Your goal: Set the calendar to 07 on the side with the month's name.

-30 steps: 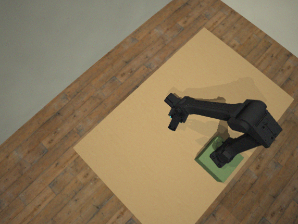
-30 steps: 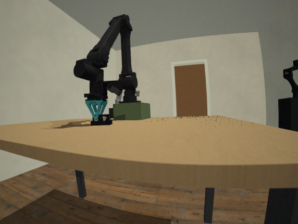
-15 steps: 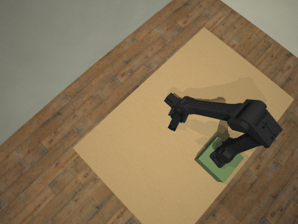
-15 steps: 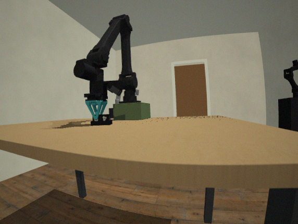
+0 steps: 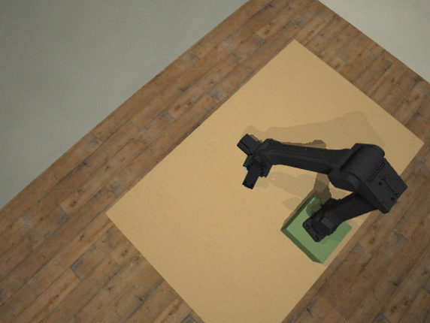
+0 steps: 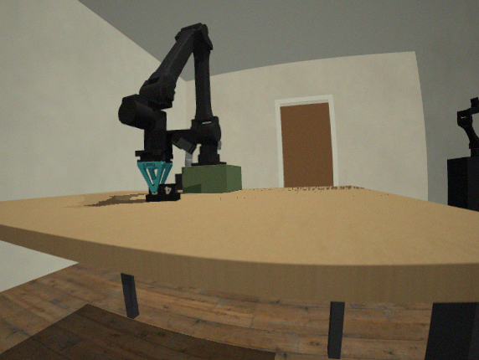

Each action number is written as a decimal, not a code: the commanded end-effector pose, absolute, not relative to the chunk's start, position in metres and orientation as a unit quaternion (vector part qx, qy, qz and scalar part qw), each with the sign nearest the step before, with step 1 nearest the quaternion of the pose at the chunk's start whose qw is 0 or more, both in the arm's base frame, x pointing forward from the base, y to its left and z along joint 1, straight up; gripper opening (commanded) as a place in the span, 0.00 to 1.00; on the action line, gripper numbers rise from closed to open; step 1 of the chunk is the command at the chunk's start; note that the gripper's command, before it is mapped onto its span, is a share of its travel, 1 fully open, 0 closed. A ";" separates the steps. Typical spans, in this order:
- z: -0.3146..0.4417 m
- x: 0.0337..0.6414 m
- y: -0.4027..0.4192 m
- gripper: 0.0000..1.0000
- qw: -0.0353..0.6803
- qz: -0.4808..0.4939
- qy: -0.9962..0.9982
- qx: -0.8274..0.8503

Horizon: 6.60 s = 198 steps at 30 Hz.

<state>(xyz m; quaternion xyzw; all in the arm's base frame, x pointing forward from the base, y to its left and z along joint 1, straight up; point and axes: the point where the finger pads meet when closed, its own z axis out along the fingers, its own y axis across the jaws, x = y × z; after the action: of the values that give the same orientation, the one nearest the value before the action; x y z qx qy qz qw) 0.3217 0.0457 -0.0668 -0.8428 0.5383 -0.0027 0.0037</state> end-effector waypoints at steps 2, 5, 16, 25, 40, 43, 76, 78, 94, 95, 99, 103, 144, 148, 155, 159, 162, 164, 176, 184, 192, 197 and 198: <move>-0.072 0.318 0.043 0.27 0.002 0.002 0.538 -0.843; -0.072 0.317 0.043 0.27 0.001 0.004 0.538 -0.843; -0.065 0.318 0.043 0.27 0.002 0.002 0.538 -0.843; -0.058 0.320 0.043 0.27 0.007 -0.003 0.538 -0.843; -0.049 0.330 0.044 0.27 0.012 -0.010 0.538 -0.843; -0.048 0.331 0.044 0.27 0.013 -0.010 0.538 -0.843; -0.038 0.341 0.046 0.27 0.019 -0.018 0.538 -0.843; -0.038 0.341 0.046 0.27 0.019 -0.018 0.538 -0.843; 0.019 0.343 0.046 0.27 0.022 -0.022 0.538 -0.843; 0.026 0.343 0.046 0.27 0.022 -0.022 0.538 -0.842; 0.048 0.343 0.045 0.27 0.023 -0.023 0.538 -0.843; 0.054 0.343 0.045 0.27 0.023 -0.023 0.538 -0.842; 0.024 0.375 -0.044 0.27 0.015 -0.013 0.750 -0.662; 0.007 0.360 -0.042 0.27 0.004 -0.001 0.748 -0.664; -0.023 0.360 -0.039 0.27 0.004 -0.001 0.747 -0.665; -0.043 0.360 -0.038 0.27 0.004 -0.001 0.746 -0.666; -0.048 0.360 -0.037 0.27 0.004 -0.001 0.746 -0.666; -0.056 0.360 -0.037 0.27 0.004 -0.001 0.745 -0.667; -0.078 0.359 -0.036 0.27 0.003 0.000 0.745 -0.667; -0.078 0.358 -0.036 0.27 0.002 0.001 0.745 -0.667; -0.078 0.358 -0.036 0.27 0.002 0.001 0.745 -0.667; -0.078 0.358 -0.036 0.27 0.002 0.001 0.745 -0.667; -0.078 0.358 -0.036 0.27 0.002 0.001 0.745 -0.667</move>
<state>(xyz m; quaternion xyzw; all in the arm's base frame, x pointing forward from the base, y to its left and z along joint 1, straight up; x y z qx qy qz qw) 0.3600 -0.0401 -0.0732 -0.6676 0.7446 -0.0010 0.0032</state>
